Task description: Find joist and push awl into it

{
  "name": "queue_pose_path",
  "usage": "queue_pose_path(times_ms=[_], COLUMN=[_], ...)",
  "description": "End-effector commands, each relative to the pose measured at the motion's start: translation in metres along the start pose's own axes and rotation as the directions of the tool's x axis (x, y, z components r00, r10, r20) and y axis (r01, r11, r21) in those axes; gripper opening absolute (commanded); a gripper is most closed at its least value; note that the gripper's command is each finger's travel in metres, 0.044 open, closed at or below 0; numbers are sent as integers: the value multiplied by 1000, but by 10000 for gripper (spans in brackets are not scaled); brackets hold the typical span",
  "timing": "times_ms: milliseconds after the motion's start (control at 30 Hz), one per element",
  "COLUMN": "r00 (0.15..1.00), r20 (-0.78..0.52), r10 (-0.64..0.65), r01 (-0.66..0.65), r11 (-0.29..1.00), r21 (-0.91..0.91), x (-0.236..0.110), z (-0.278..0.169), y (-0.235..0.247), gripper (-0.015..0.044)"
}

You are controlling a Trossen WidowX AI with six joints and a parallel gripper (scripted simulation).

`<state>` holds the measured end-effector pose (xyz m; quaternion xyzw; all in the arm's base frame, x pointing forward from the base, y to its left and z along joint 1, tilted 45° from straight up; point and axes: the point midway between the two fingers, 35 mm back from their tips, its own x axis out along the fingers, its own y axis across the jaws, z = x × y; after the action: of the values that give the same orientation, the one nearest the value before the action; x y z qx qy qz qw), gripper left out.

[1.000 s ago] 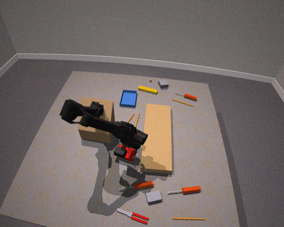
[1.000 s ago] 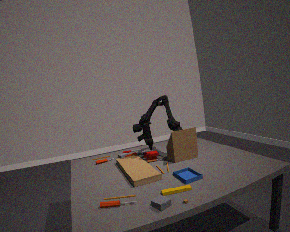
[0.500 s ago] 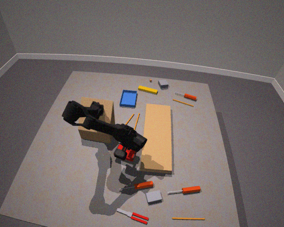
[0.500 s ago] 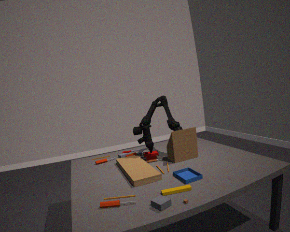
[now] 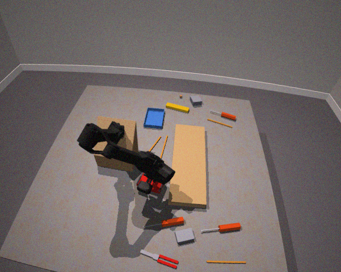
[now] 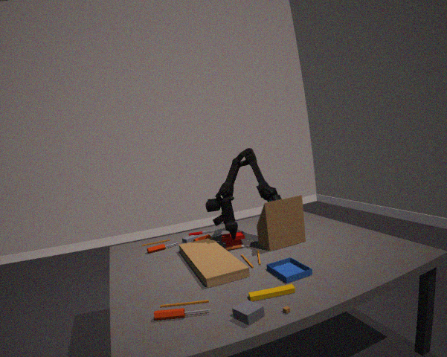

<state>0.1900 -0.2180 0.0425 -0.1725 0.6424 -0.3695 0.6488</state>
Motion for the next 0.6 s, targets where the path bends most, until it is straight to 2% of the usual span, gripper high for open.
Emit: queue_pose_path(times_ms=[0,33,433,567], r00=[1000,1000,1000,1000], r20=[-1,-1,-1,-1], r10=[4,4,4,5], r01=[-4,-4,-4,-5], r11=[1000,1000,1000,1000], r21=[-9,-9,-9,-9], x=[3,3,3,1], z=[-1,-1,-1,-1], y=[2,2,2,2], gripper=[387,361,281,176])
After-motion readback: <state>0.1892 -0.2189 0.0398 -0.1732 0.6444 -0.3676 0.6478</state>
